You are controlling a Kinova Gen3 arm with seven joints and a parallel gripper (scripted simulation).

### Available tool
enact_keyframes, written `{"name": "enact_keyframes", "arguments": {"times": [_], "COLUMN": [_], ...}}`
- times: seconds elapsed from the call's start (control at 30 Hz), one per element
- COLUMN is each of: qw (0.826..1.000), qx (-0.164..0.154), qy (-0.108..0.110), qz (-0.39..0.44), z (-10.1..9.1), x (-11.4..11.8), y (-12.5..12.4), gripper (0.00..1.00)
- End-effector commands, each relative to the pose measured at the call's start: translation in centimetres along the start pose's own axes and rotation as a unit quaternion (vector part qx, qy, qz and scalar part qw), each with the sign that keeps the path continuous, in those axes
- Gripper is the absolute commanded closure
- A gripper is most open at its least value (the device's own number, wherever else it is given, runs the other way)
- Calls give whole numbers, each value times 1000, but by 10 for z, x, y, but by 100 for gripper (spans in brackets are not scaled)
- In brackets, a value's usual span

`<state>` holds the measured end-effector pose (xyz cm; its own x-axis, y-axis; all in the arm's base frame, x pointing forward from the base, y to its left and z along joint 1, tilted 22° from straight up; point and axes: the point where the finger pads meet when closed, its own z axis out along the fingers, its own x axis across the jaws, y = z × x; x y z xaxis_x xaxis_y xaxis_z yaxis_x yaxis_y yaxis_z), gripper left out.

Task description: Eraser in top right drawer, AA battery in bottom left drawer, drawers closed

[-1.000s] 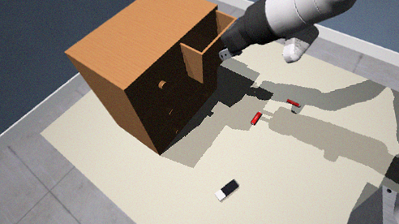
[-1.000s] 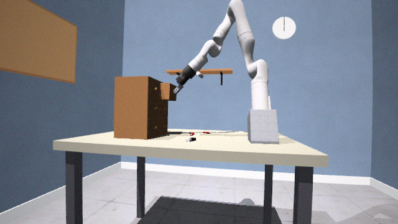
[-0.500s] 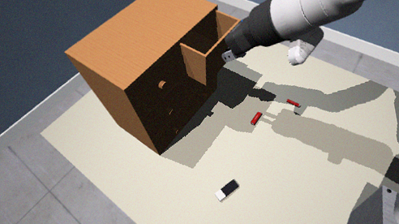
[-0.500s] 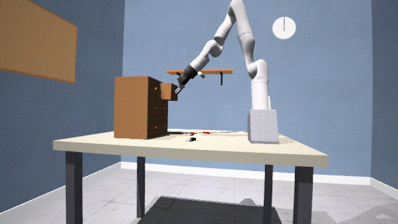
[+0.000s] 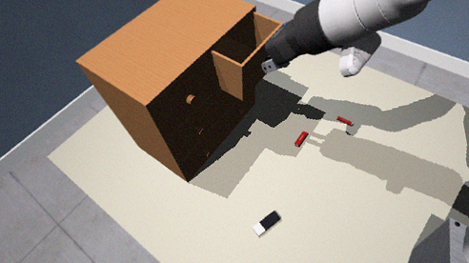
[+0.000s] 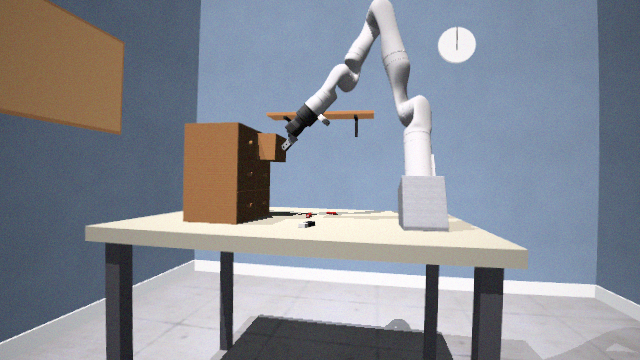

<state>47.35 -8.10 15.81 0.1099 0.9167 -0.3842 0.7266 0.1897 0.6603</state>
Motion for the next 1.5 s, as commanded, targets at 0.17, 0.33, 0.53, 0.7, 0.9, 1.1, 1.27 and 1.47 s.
{"name": "enact_keyframes", "arguments": {"times": [0.17, 0.33, 0.53, 0.7, 0.9, 1.1, 1.27, 1.47], "qw": [1000, 1000, 1000, 1000, 1000, 1000, 1000, 1000], "qx": [-1, -1, -1, -1, 0, -1, -1, -1], "qy": [1, 1, 1, 1, 2, 2, 2, 1], "qz": [7, 7, 7, 7, 9, 9, 6, 7], "z": [-1, -1, -1, -1, -12, -27, -37, -37], "x": [1, 1, 2, 1, 3, 4, 4, 2], "y": [-1, 0, 0, 0, -11, -25, -36, -35], "gripper": [57, 45, 33, 33, 33, 33, 33, 33]}}
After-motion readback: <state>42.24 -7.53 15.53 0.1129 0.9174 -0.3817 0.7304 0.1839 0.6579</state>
